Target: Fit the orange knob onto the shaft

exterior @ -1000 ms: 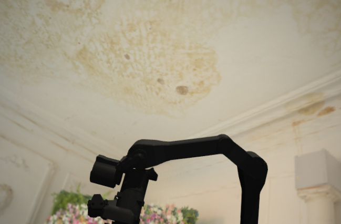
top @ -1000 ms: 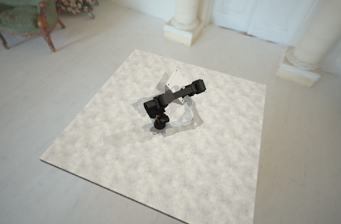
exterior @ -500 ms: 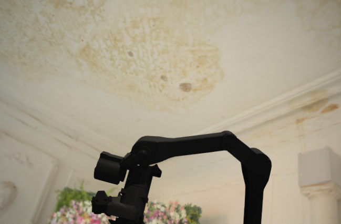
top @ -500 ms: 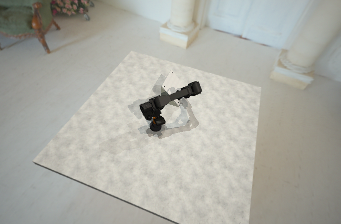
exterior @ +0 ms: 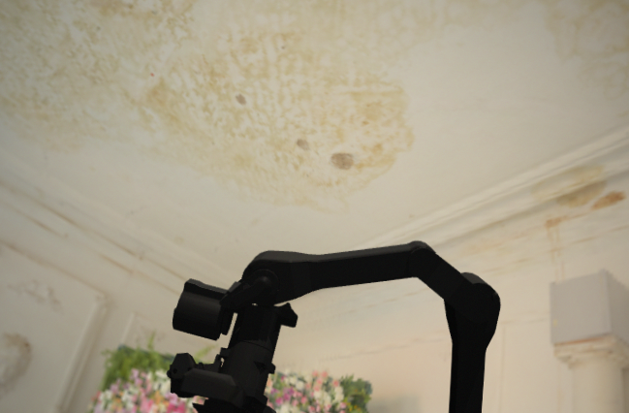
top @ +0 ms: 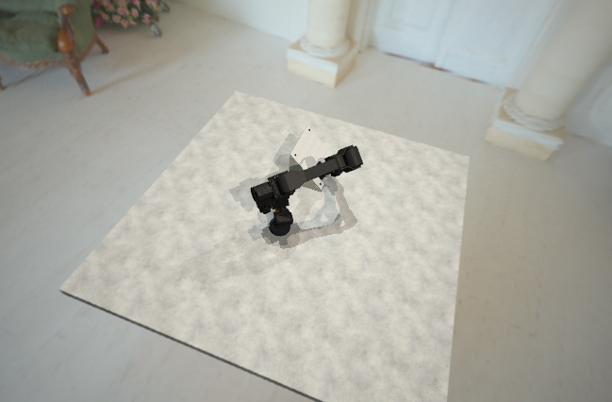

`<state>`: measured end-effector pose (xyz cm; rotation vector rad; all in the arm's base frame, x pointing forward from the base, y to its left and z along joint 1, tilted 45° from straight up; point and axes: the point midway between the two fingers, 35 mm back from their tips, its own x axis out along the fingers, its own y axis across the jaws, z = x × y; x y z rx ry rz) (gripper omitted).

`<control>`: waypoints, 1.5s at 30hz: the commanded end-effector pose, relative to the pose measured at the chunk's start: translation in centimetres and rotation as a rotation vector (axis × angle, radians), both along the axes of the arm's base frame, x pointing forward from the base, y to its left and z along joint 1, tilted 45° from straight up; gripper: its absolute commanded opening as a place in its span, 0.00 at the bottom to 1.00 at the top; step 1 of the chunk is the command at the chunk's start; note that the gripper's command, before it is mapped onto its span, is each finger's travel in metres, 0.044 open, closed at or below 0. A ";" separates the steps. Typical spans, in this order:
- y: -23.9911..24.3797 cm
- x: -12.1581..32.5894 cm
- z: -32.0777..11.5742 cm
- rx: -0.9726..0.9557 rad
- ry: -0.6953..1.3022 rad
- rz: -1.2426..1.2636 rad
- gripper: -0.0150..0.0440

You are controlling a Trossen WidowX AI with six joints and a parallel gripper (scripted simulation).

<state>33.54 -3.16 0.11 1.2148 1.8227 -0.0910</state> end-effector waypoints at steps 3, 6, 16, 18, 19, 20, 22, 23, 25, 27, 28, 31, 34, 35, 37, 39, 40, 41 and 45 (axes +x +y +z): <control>0.2 0.0 -0.1 -0.002 0.007 -0.010 0.25; 0.1 0.0 -0.1 -0.002 0.007 -0.010 0.25; 0.2 0.0 -0.2 0.002 -0.021 0.020 0.25; 0.2 0.0 -0.2 0.000 -0.011 0.009 0.25; 0.2 0.0 -0.2 -0.002 0.002 -0.004 0.25; 0.2 0.0 -0.2 -0.003 0.009 -0.012 0.25; 0.3 0.0 -0.2 -0.002 0.002 -0.004 0.25; 0.3 0.0 -0.2 0.000 -0.006 0.004 0.25; 0.4 0.0 -0.3 0.000 -0.010 0.008 0.25; 0.5 0.0 -0.3 0.000 -0.010 0.008 0.25; 0.5 0.0 -0.4 0.000 -0.010 0.008 0.25; 0.8 -0.1 -0.7 0.000 -0.010 0.008 0.25; 1.0 -0.1 -0.9 0.000 -0.010 0.008 0.25; 1.1 -0.1 -1.0 0.000 -0.010 0.008 0.25; 1.2 -0.1 -1.1 0.000 -0.010 0.008 0.25; 1.3 -0.2 -1.3 0.001 -0.010 0.008 0.25; 1.4 -0.2 -1.3 0.001 -0.010 0.008 0.25; 1.4 -0.2 -1.3 0.001 -0.010 0.008 0.25; 1.3 -0.2 -1.2 -0.003 -0.013 0.016 0.25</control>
